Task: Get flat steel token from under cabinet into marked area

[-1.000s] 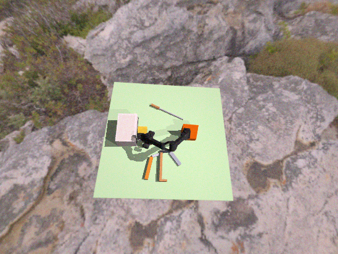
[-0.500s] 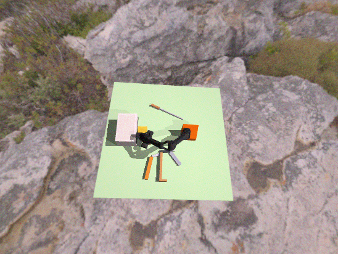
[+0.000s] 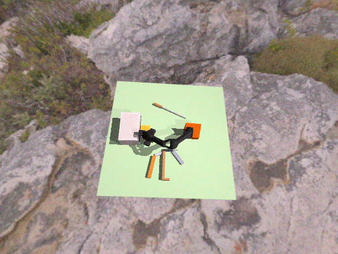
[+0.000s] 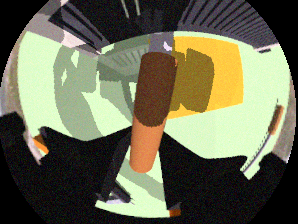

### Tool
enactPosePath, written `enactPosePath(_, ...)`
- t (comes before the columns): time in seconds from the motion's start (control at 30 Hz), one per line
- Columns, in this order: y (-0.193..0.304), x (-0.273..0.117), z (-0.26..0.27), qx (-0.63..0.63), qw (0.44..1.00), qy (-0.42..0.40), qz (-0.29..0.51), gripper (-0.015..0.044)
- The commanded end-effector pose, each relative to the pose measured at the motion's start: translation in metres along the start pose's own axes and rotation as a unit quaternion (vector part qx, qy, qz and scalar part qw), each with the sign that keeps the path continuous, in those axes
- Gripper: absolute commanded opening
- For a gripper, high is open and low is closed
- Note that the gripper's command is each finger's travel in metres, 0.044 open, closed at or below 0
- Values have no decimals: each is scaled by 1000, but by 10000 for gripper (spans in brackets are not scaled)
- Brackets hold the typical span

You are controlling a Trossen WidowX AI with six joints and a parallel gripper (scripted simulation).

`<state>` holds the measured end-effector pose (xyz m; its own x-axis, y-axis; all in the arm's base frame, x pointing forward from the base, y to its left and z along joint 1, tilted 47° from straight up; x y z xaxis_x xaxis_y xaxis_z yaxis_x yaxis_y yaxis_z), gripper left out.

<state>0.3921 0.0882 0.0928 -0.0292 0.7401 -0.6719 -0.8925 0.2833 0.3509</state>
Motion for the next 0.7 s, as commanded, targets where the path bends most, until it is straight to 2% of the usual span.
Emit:
enactPosePath(0.0, -2, 1, -8, 2, 1000, 5, -2, 0)
enactPosePath(0.67, -2, 1, -13, 2, 1000, 5, -2, 0)
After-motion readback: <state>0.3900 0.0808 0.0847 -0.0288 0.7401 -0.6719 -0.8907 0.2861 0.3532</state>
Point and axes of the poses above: the point midway between the two fingers, 35 mm back from their tips, its own x axis out along the fingers, its own z axis across the jaws, y = z × x, the point moved 8 cm from there along -x, back along the fingers, and after that the axes turned 14 degrees about x, right-handed, at the moved point
